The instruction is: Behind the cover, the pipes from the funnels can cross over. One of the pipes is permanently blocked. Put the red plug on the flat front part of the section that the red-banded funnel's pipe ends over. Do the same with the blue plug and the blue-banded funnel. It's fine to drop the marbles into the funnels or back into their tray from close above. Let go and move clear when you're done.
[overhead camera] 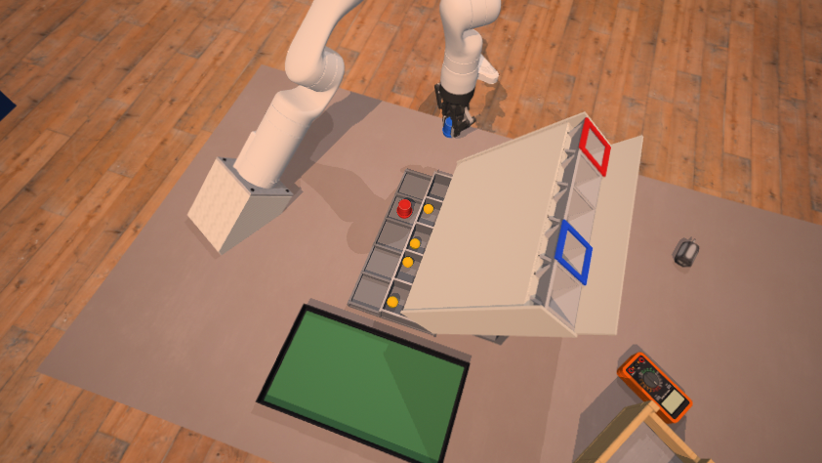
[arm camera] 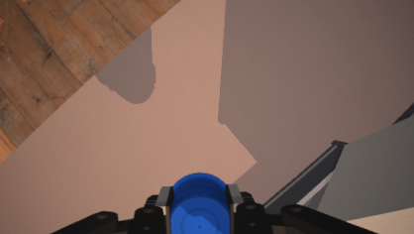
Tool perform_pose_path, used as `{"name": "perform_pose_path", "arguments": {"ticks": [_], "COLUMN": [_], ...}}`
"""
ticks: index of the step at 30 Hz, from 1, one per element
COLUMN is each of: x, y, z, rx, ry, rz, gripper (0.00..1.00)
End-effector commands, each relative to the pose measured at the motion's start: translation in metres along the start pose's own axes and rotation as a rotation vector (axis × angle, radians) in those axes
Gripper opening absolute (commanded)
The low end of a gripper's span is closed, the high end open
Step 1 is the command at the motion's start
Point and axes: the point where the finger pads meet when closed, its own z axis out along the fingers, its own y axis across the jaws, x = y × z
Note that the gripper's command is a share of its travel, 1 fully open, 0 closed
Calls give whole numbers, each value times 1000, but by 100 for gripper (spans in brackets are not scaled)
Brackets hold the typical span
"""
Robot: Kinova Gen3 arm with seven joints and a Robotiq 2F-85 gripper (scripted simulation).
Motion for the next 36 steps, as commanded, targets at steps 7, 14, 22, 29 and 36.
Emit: {"name": "perform_pose_path", "arguments": {"ticks": [7,14,22,29,36], "x": [0,1,1,1,1], "y": [0,-1,-1,-1,-1], "z": [0,0,0,1,1], "rx": [-7,-10,-13,-13,-13], "ry": [-16,-17,-20,-23,-23], "rz": [299,591,785,891,891], "gripper": [0,0,0,0,0]}}
